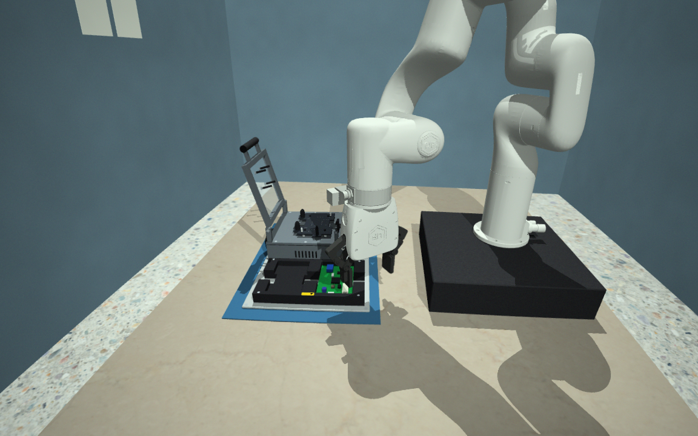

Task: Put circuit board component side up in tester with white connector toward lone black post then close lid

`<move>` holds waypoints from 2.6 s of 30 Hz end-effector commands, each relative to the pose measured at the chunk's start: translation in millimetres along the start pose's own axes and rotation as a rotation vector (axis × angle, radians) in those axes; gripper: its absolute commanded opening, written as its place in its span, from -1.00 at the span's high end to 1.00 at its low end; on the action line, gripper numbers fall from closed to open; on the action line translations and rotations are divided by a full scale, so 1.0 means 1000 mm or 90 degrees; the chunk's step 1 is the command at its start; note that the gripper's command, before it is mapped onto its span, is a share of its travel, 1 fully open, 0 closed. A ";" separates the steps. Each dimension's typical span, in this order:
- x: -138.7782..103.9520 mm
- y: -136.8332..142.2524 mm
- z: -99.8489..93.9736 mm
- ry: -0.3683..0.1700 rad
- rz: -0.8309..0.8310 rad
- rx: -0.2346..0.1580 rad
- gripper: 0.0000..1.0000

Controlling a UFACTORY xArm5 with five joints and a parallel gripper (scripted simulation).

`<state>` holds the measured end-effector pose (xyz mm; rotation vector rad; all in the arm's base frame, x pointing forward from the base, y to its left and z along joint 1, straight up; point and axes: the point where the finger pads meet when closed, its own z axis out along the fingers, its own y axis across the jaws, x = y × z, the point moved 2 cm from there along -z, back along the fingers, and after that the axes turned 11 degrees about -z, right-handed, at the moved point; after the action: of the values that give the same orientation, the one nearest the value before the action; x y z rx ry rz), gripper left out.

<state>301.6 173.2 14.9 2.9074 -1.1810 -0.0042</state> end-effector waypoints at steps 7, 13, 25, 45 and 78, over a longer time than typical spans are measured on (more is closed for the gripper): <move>0.014 -0.005 -0.001 0.001 0.000 0.002 -1.00; 0.031 -0.010 -0.001 0.000 0.000 0.002 -1.00; 0.061 -0.018 -0.001 0.000 0.000 0.002 -1.00; 0.074 -0.022 -0.001 0.000 -0.001 0.002 -1.00; 0.074 -0.022 -0.001 0.001 -0.352 0.002 -1.00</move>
<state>368.6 136.7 14.7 3.0880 -0.5647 -0.0062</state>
